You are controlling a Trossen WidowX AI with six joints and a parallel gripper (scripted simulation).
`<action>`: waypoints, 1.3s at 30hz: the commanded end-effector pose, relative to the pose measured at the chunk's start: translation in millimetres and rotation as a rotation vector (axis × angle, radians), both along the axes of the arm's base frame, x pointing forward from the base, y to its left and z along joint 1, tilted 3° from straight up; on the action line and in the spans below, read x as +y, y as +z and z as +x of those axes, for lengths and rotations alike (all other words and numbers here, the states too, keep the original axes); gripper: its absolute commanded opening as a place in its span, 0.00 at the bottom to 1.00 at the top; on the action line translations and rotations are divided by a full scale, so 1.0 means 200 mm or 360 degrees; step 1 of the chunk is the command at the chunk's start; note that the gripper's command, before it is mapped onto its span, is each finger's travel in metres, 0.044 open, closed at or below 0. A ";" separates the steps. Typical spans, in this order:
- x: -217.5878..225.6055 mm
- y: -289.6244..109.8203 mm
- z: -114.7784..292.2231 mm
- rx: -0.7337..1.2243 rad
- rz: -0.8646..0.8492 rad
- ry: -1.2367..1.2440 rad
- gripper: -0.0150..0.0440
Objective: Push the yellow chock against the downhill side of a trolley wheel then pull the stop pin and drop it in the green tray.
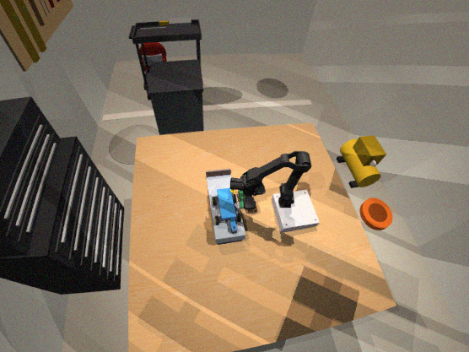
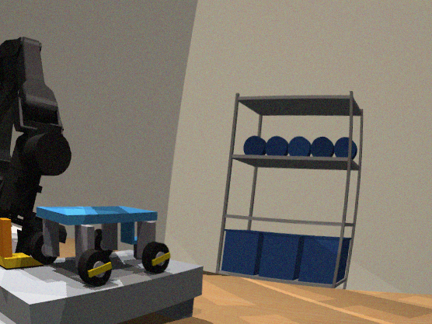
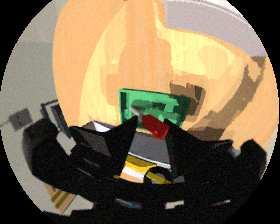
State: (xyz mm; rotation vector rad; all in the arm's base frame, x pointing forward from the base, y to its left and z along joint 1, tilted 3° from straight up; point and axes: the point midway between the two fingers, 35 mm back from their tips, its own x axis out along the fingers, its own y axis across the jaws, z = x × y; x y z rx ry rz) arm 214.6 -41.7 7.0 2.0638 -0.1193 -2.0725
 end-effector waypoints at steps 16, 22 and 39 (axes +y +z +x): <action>0.03 -0.05 -0.01 0.0002 -0.0007 -0.0004 0.58; 0.03 -0.04 -0.01 -0.0001 -0.0003 0.0001 0.80; 0.05 0.15 -0.02 0.0002 -0.0006 -0.0004 1.00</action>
